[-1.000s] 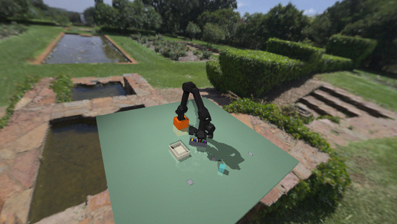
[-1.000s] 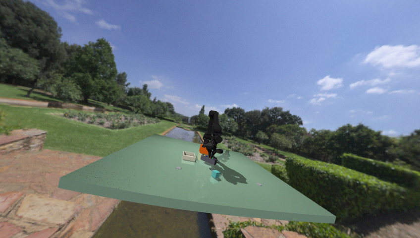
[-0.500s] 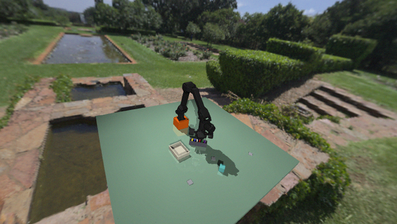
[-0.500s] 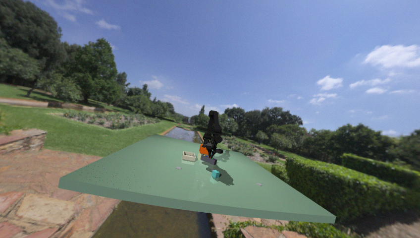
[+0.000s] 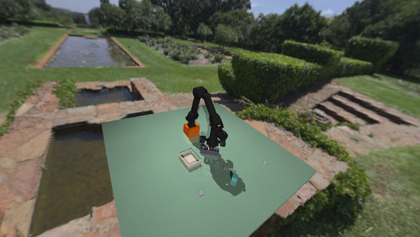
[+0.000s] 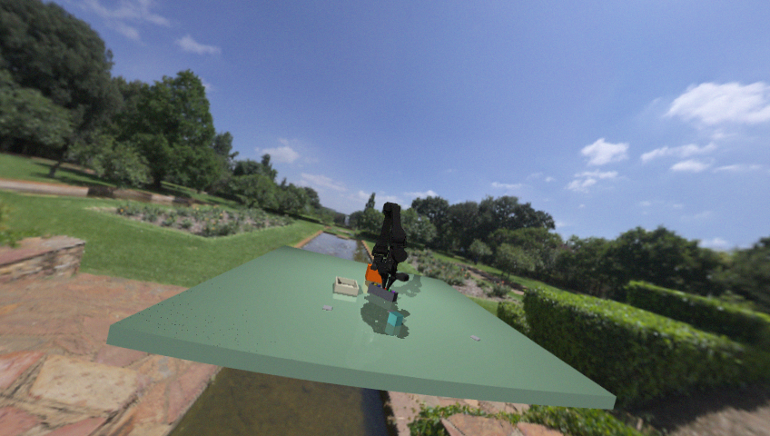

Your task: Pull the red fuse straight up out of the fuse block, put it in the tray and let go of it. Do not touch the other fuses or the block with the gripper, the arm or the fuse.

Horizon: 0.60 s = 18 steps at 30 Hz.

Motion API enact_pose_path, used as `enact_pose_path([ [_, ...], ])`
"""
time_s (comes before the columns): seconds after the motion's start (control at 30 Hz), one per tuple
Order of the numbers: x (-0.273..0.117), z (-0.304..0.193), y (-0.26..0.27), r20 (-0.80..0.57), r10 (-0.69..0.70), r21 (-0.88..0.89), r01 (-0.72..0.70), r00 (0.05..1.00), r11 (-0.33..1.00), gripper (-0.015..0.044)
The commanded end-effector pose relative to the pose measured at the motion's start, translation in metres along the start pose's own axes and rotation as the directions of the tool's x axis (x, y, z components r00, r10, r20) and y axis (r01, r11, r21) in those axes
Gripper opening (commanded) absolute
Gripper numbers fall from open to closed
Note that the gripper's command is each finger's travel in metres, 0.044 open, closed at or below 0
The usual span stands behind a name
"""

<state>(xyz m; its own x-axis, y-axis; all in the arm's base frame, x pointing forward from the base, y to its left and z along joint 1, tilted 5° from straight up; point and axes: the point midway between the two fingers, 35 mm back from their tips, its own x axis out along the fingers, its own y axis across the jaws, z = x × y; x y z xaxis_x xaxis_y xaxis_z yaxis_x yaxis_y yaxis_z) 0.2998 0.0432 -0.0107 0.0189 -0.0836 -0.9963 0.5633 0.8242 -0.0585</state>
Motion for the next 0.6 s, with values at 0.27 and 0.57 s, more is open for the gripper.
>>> enact_pose_path([
  [0.27,0.0009,-0.0011,0.0000,-0.005,0.002,-0.004,-0.002,1.000,1.000,0.0074],
  [0.57,0.0000,0.0000,0.0000,0.000,0.000,0.000,0.000,1.000,1.000,0.0021],
])
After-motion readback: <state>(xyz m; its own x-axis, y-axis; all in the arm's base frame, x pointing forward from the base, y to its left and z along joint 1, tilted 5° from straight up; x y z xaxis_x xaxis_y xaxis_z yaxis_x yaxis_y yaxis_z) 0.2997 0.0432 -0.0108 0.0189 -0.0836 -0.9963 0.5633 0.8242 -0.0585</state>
